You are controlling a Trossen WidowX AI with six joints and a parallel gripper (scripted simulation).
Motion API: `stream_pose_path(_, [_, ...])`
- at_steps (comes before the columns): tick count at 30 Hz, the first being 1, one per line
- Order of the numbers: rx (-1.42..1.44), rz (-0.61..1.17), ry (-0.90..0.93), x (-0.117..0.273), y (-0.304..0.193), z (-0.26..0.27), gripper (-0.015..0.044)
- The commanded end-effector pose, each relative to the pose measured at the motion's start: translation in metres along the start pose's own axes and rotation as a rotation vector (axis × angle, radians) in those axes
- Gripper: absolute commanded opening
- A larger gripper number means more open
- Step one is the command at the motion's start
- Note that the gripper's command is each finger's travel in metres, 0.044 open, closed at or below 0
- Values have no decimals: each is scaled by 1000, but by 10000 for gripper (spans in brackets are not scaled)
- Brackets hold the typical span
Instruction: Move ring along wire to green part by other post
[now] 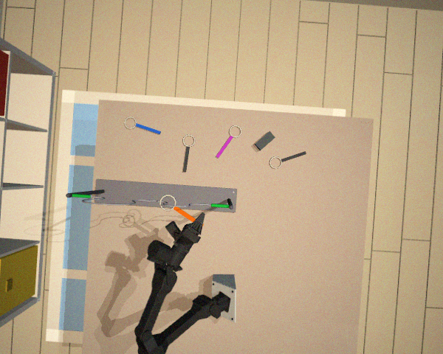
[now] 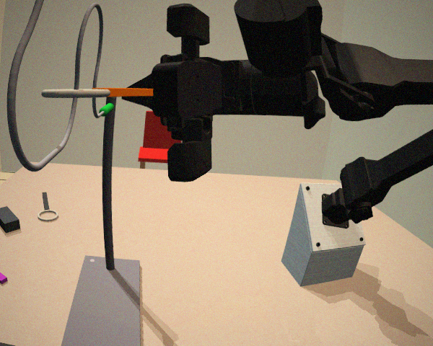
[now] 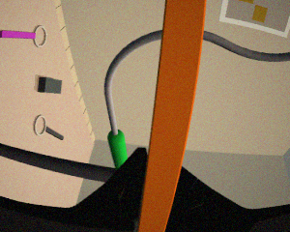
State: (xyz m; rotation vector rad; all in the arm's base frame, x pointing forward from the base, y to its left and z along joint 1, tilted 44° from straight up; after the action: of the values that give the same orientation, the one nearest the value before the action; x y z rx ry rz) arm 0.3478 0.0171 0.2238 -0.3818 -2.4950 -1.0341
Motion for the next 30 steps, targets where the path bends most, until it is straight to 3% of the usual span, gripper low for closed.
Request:
stream_pose_path(1, [56,5,-44,4,2,-13,-150])
stream_pose_path(30, [90,9,-63,10,7,-38,-150])
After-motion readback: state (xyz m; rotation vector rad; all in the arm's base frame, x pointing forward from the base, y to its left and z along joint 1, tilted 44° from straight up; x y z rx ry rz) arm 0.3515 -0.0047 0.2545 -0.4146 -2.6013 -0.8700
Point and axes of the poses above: the point midway between the two fingers, 35 mm back from their tips, its own x axis back along the fingers, its own z axis across the jaws, y = z × x, the point moved 3 cm from there along x, back along the fingers, and after that the axes turned 1 degree about x, right-handed, at the moved point
